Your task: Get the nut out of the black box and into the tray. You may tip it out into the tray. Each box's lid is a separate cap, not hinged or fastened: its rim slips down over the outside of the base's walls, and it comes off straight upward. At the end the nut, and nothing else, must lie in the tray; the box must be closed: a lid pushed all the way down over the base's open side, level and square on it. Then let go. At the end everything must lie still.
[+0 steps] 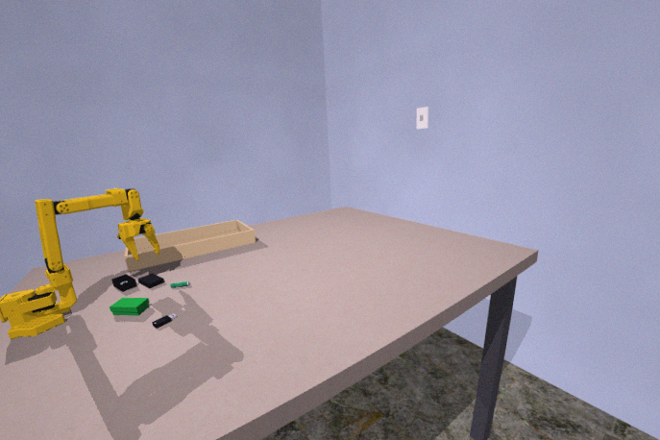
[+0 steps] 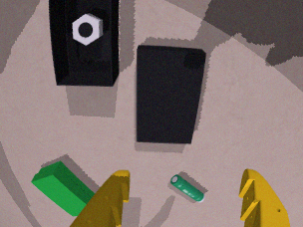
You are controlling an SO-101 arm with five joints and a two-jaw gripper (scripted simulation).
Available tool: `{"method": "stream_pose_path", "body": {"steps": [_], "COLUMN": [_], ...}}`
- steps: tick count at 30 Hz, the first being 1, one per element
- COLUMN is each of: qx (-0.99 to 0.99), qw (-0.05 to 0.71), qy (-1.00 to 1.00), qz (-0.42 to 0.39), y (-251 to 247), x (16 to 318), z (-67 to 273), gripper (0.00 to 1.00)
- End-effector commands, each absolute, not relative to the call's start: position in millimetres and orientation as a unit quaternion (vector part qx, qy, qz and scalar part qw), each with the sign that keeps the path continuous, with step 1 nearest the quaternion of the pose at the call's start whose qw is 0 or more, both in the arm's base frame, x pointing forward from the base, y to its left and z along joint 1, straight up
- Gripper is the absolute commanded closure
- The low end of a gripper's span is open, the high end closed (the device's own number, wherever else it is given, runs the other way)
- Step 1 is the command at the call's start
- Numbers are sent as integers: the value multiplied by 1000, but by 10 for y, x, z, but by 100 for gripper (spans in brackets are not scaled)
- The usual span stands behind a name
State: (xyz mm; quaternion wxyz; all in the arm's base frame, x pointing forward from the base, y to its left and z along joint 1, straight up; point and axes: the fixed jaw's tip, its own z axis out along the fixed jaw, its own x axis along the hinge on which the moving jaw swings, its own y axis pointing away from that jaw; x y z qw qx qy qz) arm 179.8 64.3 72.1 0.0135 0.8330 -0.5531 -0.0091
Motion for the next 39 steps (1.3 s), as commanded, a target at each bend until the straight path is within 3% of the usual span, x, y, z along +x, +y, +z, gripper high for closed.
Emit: {"method": "stream_pose_path", "body": {"steps": [1,39], "qx": [833,833], "qw": [0,0], "qy": [-553,-553], "qz": [0,0], "y": [637,627], "x": [1843,1812], "z": [785,724], "gripper": [71,71]}}
